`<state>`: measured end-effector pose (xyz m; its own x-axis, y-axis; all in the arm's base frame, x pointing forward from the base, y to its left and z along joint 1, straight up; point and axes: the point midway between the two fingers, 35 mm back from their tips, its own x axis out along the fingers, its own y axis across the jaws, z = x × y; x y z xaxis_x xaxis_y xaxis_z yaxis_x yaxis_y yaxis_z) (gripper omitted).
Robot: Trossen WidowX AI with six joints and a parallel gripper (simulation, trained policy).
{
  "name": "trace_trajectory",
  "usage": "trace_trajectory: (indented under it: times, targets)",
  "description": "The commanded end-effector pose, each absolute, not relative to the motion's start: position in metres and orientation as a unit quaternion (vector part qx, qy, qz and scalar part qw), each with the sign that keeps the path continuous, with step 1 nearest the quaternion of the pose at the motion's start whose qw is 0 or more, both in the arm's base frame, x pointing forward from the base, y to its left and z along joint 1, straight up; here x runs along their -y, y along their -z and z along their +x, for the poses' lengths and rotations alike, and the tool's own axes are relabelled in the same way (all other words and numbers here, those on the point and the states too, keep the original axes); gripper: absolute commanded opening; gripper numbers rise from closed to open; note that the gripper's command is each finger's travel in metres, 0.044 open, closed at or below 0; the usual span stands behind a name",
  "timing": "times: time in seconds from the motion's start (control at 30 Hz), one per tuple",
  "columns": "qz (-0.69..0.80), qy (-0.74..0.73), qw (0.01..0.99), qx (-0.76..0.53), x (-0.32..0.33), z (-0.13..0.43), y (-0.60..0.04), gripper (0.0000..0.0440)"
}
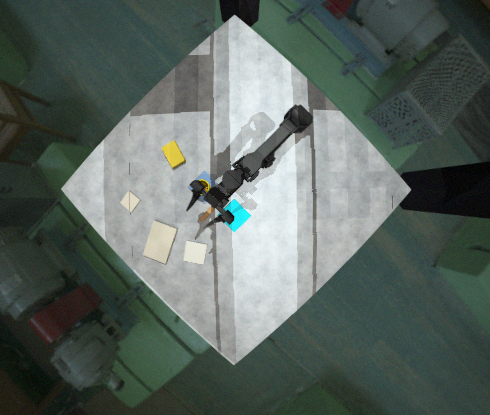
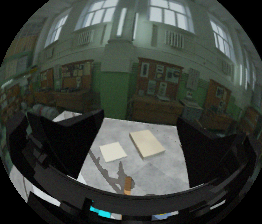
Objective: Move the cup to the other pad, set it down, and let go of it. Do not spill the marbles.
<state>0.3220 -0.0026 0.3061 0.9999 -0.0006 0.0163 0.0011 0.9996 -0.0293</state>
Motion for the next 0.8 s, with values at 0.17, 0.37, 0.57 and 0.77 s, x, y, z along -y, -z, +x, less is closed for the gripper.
trace_trajectory:
  times: [0.17, 0.37, 0.57, 0.77]
  targets:
    - [-0.005, 0.009, 1.0, -0.016, 0.003, 0.323, -0.3, 0.0243]
    - [0.007, 0.011, 0.999, -0.052, 0.001, 0.325, -0.292, 0.0087]
    - [0.02, 0.005, 0.995, -0.093, -0.006, 0.328, -0.284, 0.0081]
    - [0.034, -0.001, 0.99, -0.135, -0.012, 0.332, -0.278, 0.0094]
